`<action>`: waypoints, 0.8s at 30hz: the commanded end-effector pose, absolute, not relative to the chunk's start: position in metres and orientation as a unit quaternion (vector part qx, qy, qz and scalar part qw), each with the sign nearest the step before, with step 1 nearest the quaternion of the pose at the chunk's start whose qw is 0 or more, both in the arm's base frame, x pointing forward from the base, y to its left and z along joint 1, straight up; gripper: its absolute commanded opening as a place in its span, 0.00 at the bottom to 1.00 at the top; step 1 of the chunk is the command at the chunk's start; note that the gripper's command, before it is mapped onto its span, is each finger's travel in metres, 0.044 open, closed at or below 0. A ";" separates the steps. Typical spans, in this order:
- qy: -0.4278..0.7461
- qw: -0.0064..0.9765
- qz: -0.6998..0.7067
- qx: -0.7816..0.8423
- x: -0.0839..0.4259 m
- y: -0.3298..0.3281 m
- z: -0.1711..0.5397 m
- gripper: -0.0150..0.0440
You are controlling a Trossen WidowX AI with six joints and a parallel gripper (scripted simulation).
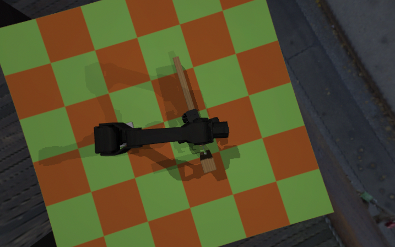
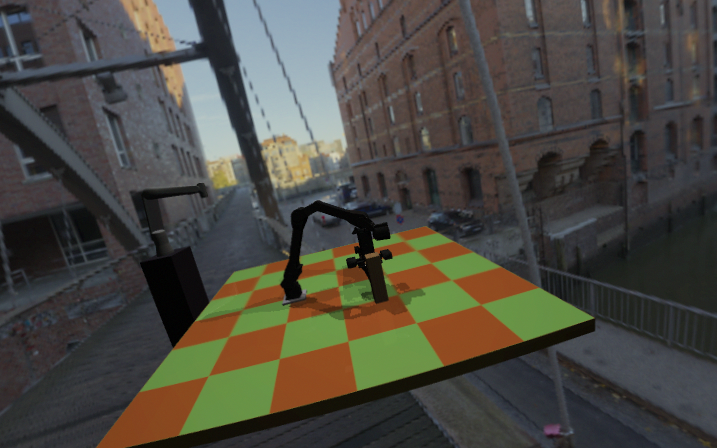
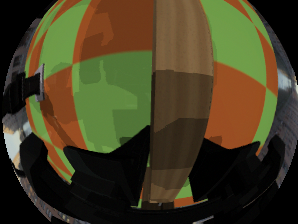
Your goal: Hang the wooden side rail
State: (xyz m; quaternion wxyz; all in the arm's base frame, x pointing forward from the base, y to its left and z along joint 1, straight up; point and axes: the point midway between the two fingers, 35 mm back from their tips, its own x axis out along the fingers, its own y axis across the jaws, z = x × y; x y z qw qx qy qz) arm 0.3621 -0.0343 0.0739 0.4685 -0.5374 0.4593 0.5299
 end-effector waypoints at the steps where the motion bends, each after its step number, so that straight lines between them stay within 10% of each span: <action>1: 0.458 0.471 0.526 -0.539 0.365 -0.035 0.077 0.25; 24: 0.458 0.471 0.526 -0.539 0.364 -0.038 0.075 0.25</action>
